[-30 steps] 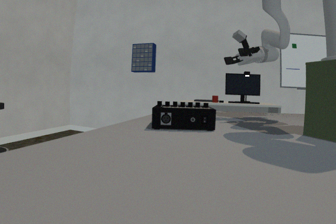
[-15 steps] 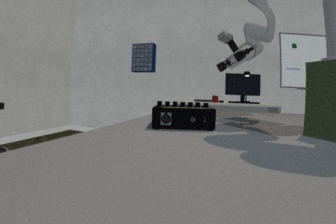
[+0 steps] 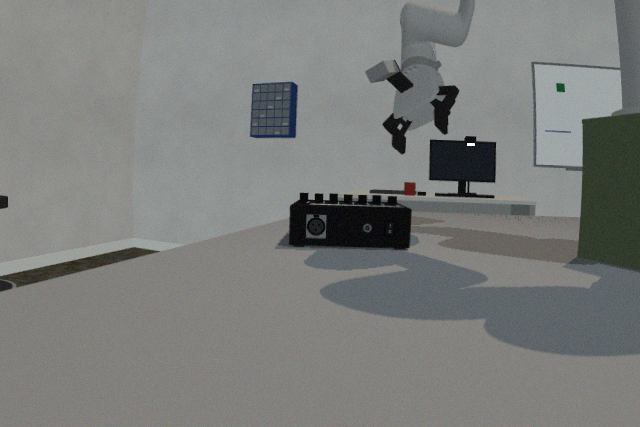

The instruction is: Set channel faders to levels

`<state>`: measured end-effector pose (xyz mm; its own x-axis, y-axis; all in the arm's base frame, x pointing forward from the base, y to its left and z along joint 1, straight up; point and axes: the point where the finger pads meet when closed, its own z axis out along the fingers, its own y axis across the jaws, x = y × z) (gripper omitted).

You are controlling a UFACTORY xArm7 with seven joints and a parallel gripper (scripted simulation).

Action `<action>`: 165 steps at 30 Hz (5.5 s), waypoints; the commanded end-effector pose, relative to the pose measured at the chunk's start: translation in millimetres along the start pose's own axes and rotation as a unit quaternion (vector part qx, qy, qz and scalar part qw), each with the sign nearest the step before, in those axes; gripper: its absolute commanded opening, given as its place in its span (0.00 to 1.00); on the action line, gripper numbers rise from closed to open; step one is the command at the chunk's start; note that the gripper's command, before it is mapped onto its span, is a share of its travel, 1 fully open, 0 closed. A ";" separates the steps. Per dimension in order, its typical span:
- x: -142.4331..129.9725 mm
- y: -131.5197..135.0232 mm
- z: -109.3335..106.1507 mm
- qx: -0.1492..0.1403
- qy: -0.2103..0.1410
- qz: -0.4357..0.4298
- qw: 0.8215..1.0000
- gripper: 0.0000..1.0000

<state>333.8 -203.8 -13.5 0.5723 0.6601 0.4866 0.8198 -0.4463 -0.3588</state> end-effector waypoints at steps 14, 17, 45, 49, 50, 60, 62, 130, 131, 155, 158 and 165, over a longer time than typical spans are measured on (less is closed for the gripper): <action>103.2 18.7 36.7 -0.076 -0.273 -0.217 0.934 1.00; 126.4 18.7 42.7 -0.094 -0.291 -0.256 0.917 1.00; 139.7 20.1 48.7 -0.099 -0.298 -0.289 0.904 1.00; 115.7 34.8 60.2 -0.054 -0.267 -0.326 0.905 1.00; 108.7 39.2 64.8 -0.042 -0.253 -0.339 0.905 1.00; 88.1 53.7 82.9 -0.014 -0.187 -0.389 0.902 1.00; 88.1 53.7 82.9 -0.014 -0.187 -0.389 0.902 1.00; 111.7 37.2 62.5 -0.048 -0.261 -0.333 0.905 1.00; 119.4 32.5 57.8 -0.062 -0.275 -0.319 0.905 1.00; 111.5 52.4 47.9 -0.054 -0.271 -0.324 0.905 1.00; 94.3 69.8 51.3 -0.031 -0.240 -0.350 0.905 1.00; 73.5 91.2 57.5 -0.014 -0.188 -0.389 0.902 1.00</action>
<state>442.9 -150.6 -46.9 -0.1773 0.9677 0.1795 0.9826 0.1844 -0.0236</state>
